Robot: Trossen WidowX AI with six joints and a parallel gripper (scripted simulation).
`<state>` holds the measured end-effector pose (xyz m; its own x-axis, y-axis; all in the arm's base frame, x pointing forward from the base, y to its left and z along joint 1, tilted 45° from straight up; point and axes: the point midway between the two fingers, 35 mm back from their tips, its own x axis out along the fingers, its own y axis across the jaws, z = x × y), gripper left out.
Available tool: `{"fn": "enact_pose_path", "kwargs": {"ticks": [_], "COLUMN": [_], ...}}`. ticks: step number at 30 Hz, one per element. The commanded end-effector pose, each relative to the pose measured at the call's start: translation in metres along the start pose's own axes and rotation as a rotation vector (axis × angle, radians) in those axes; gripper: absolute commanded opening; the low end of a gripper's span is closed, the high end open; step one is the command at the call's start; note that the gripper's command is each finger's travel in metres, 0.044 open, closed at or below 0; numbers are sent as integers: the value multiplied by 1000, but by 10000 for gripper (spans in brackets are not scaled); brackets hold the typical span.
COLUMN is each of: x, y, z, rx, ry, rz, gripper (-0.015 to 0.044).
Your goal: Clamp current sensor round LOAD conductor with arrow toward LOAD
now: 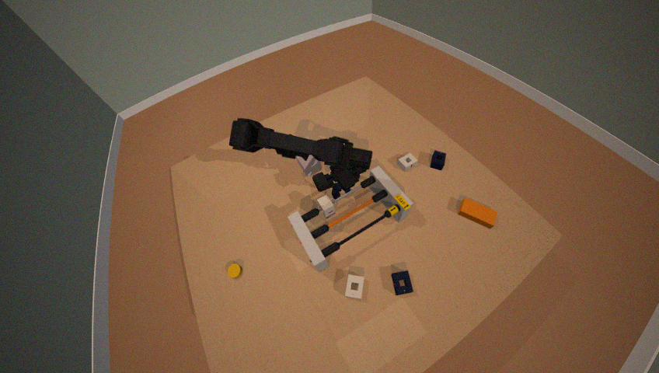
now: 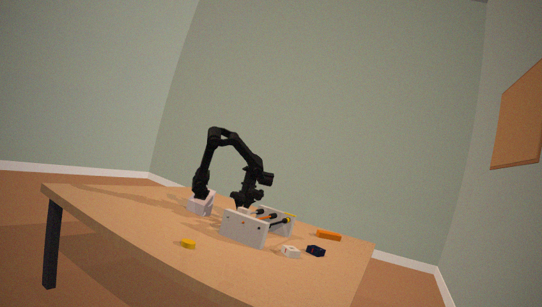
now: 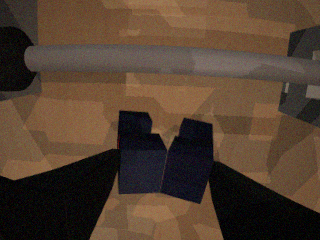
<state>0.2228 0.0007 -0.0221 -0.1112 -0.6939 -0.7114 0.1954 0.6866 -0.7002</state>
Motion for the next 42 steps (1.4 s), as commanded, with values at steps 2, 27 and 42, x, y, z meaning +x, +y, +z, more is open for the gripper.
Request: {"fn": "enact_pose_path", "kwargs": {"ticks": [2,27,42], "x": [-25,-103,-100], "y": [4,10,18], "z": [4,33,117], "rx": [3,306,1049], "ry": [-9,-58,-155], "rz": [12,45,154], "gripper": [0,0,0]}}
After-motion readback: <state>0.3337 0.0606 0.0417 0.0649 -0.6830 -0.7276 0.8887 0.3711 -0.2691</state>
